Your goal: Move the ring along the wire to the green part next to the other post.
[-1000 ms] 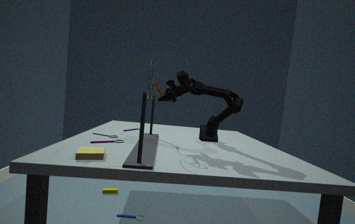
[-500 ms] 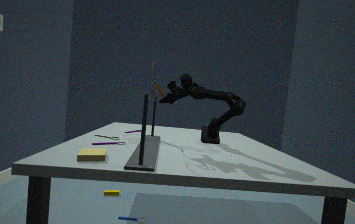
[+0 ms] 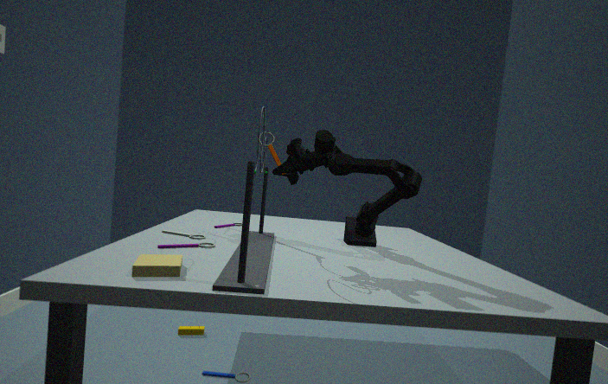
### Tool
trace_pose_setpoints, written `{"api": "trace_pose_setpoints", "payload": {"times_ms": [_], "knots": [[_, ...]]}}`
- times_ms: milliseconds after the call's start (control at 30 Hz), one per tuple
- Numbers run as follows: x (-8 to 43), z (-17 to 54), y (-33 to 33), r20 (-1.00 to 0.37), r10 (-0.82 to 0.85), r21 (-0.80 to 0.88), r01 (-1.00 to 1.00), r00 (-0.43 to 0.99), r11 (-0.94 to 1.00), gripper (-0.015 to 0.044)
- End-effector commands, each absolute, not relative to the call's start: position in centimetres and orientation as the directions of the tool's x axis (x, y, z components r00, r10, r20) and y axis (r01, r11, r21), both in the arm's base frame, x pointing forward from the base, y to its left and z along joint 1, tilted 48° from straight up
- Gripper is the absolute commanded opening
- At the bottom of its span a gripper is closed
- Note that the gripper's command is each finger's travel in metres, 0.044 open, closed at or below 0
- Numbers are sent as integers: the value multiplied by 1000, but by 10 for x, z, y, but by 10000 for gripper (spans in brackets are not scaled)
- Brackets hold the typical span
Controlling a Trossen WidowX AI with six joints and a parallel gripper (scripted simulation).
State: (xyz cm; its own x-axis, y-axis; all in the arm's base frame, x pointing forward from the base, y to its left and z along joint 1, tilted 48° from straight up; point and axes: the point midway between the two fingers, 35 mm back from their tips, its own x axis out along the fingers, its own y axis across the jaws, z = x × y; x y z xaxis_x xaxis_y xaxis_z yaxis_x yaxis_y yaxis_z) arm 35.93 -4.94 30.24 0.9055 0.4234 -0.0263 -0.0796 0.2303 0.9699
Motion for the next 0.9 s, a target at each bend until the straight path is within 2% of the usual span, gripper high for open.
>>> {"api": "trace_pose_setpoints", "payload": {"times_ms": [0,433,867], "knots": [[359,308,-47,18,425,986,-88,905,145,-150],[359,328,-46,158,396,984,-109,905,-143,-150],[359,346,-50,283,328,900,-130,901,-417,-150]]}}
